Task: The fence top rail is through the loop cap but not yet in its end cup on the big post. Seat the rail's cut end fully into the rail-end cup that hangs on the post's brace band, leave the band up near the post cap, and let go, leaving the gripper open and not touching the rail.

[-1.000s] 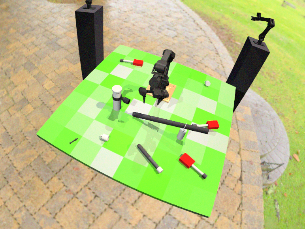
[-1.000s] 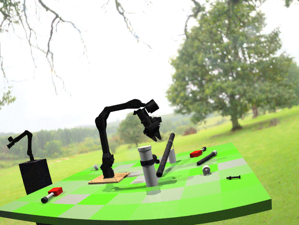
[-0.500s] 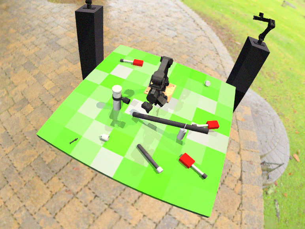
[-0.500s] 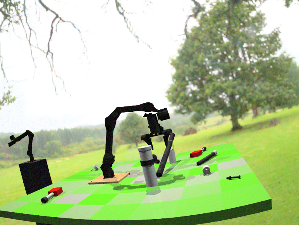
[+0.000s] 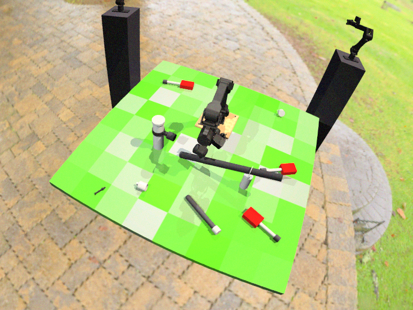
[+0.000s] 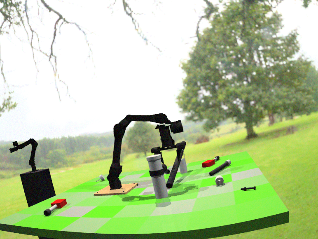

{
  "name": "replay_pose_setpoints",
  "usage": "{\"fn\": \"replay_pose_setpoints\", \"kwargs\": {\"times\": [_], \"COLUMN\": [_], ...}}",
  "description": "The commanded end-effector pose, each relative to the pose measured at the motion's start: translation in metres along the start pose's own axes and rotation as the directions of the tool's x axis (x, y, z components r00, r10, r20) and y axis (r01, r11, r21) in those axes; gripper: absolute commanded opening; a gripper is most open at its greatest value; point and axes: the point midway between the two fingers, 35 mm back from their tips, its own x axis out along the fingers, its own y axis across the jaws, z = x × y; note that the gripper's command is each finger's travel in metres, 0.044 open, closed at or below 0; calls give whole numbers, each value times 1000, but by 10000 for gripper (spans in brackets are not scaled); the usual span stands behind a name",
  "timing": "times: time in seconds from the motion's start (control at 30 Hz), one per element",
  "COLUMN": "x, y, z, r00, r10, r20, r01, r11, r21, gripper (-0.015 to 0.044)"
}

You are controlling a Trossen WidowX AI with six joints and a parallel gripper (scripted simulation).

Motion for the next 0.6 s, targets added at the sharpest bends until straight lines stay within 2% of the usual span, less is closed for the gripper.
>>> {"fn": "replay_pose_setpoints", "kwargs": {"times": [0.0,0.57], "x": [15,38], "y": [2,1], "z": [-1,-1], "r00": [1000,1000], "r10": [8,8], "r20": [-7,-7], "r01": [-8,-8], "r11": [1000,1000], "r21": [-7,-7], "gripper": [440,440]}}
